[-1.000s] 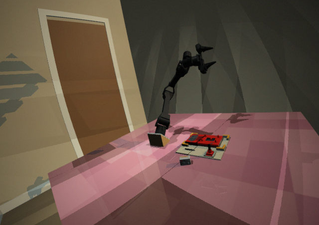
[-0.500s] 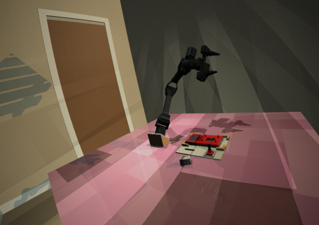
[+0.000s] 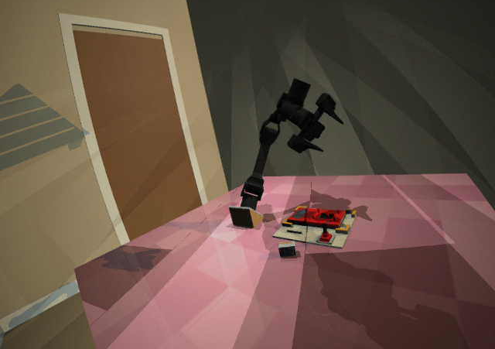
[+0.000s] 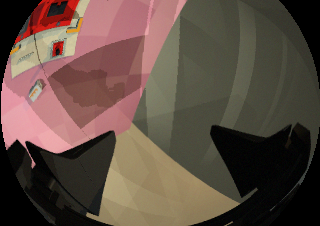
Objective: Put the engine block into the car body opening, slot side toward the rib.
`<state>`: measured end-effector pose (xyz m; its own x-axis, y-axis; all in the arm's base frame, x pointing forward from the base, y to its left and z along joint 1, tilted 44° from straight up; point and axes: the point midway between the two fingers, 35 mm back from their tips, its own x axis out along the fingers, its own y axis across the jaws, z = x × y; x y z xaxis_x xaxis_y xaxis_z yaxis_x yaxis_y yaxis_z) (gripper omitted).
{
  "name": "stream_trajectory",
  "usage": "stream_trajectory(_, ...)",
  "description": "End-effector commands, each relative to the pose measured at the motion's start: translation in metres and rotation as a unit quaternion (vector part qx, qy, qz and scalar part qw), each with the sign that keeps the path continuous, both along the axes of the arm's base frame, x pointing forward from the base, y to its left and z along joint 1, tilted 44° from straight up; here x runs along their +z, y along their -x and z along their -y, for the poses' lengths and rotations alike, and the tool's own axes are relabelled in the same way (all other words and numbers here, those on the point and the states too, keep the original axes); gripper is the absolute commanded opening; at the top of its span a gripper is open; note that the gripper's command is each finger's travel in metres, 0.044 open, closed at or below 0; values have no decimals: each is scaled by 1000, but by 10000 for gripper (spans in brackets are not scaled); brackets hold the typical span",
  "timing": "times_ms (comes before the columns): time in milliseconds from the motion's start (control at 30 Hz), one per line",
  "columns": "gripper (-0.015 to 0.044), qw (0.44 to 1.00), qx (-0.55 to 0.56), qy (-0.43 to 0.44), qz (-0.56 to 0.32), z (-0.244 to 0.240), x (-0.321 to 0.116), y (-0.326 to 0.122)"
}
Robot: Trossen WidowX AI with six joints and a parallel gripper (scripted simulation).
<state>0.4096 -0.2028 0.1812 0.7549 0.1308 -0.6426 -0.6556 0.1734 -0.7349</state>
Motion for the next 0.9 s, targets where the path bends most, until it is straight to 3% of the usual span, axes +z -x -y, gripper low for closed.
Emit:
stream_trajectory(0, 440, 998, 31, 6, -47, 1, -34, 7)
stream_trajectory(467, 440, 962, 190, -18, -197, -14, -147, 56)
stream_trajectory(867, 440, 898, 342, -87, -261, -41, -208, 110)
